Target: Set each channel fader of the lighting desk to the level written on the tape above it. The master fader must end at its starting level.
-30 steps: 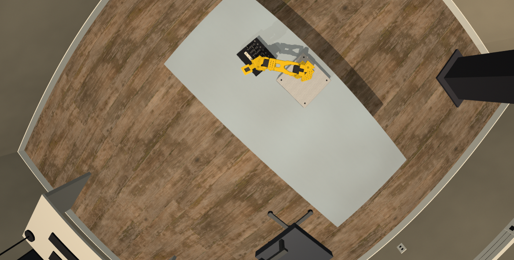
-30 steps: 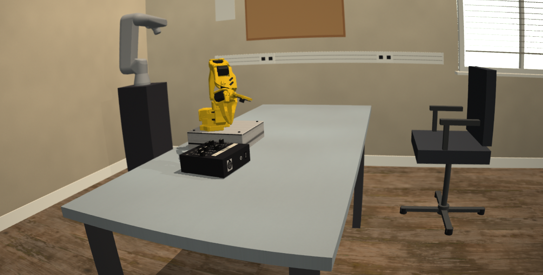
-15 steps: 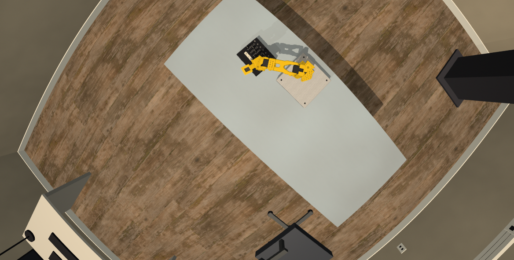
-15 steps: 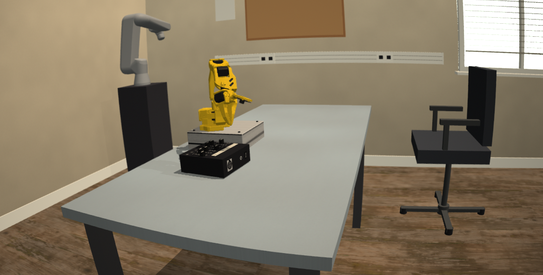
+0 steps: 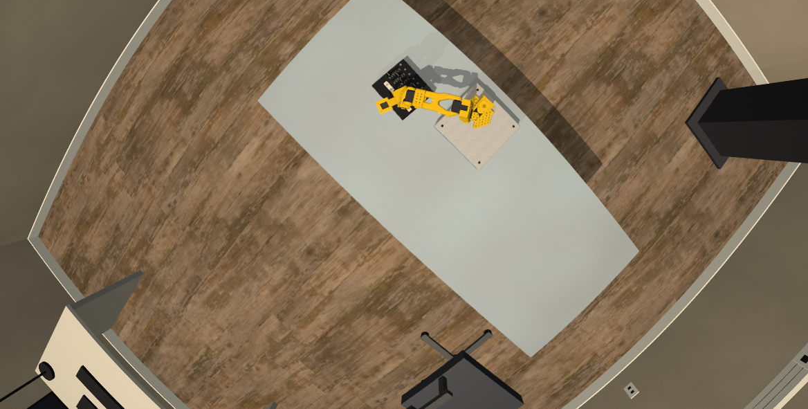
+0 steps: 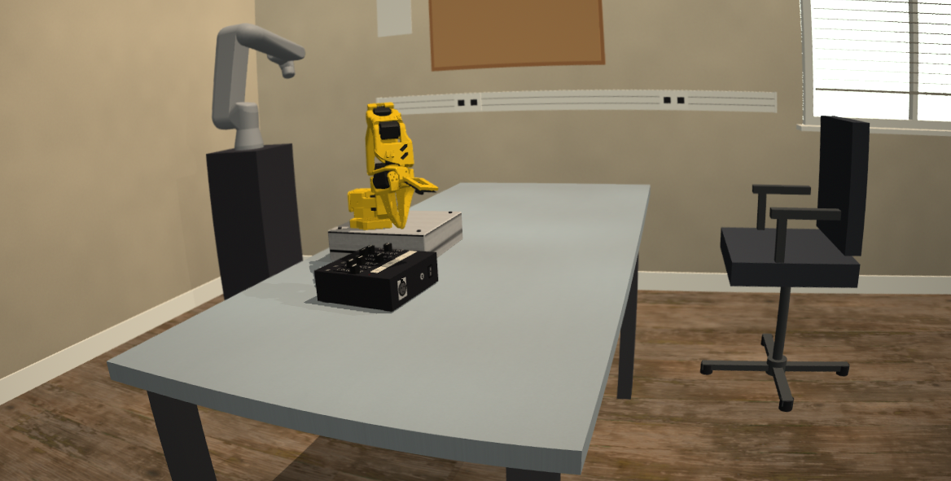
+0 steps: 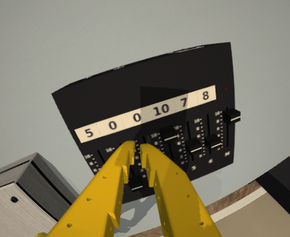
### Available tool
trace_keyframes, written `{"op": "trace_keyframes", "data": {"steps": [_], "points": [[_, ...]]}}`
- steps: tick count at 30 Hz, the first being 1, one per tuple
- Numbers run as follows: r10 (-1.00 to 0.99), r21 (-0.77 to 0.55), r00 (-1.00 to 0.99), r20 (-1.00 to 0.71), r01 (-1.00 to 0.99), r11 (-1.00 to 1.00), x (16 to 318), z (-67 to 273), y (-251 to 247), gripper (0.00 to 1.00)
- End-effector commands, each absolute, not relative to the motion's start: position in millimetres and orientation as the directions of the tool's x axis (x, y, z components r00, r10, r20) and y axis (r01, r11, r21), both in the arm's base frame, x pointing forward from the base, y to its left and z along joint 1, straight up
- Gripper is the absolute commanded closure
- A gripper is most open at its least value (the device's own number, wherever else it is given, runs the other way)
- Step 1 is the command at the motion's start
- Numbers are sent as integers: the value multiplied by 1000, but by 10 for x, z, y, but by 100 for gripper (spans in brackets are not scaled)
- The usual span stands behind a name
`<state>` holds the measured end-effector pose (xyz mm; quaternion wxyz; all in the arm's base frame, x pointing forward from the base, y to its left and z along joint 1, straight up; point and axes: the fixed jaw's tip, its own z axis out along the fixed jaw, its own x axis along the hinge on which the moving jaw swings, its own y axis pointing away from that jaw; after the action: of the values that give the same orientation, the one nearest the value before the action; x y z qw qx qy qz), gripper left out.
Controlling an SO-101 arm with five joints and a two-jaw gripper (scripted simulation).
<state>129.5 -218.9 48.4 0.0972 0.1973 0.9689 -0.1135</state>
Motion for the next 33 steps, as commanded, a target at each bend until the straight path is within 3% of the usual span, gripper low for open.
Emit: {"op": "trace_keyframes", "data": {"steps": [1, 33], "points": [[421, -132, -888, -186, 448, 884, 1266, 436, -2213, 100], [468, -99, -871, -150, 484, 869, 1254, 393, -2226, 100]]}}
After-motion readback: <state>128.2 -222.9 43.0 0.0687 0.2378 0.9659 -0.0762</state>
